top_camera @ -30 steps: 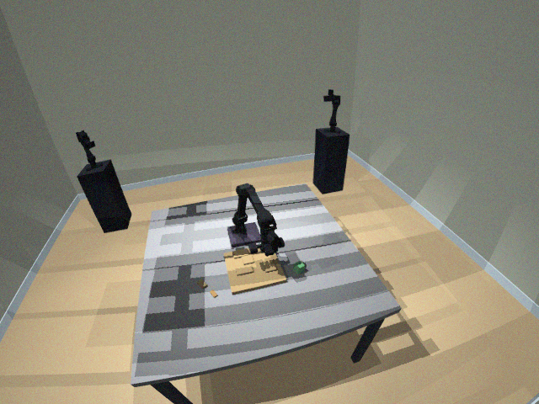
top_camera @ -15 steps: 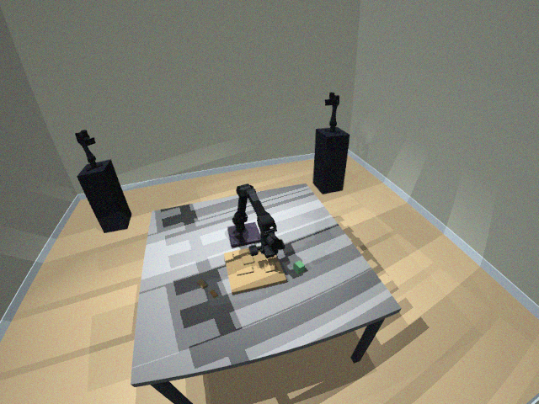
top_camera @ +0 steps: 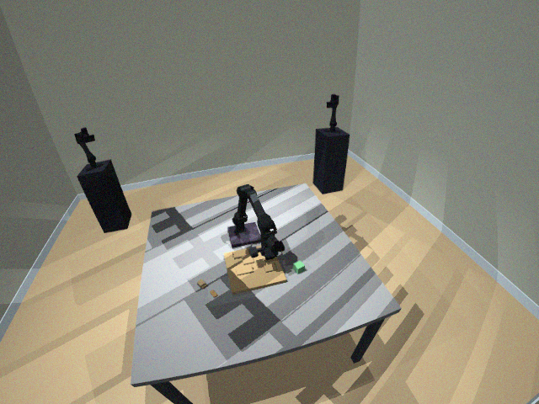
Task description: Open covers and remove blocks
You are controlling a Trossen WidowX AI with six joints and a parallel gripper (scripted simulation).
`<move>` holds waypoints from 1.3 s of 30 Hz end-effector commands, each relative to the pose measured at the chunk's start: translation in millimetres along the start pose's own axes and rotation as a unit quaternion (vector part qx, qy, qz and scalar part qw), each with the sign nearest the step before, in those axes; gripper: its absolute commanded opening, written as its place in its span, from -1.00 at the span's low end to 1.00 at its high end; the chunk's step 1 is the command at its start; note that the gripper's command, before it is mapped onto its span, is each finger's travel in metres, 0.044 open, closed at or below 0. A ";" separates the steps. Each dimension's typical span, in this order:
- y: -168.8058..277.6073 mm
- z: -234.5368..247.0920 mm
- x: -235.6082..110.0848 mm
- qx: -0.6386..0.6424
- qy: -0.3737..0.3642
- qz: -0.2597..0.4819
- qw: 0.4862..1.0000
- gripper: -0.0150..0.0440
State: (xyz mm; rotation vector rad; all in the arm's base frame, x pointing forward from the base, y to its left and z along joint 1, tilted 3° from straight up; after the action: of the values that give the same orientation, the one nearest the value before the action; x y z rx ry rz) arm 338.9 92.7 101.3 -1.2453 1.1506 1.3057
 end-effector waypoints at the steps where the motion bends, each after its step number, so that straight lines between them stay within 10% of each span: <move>1: 0.6 0.7 4.2 0.003 -0.003 0.001 1.000 -0.49; 39: -22.8 -0.1 12.9 0.003 -0.003 0.000 1.000 -0.49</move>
State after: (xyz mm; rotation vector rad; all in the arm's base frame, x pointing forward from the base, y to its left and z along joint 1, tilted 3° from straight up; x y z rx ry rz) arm 357.1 94.1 86.2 -1.2341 1.1622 1.3023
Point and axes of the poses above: the point midway between the two fingers, 35 mm back from their tips, its own x axis out along the fingers, its own z axis across the jaws, y = z × x, the point moved 5 cm from there along -x, back along the fingers, and after that the axes turned 5 degrees about -x, right-handed, at the moved point
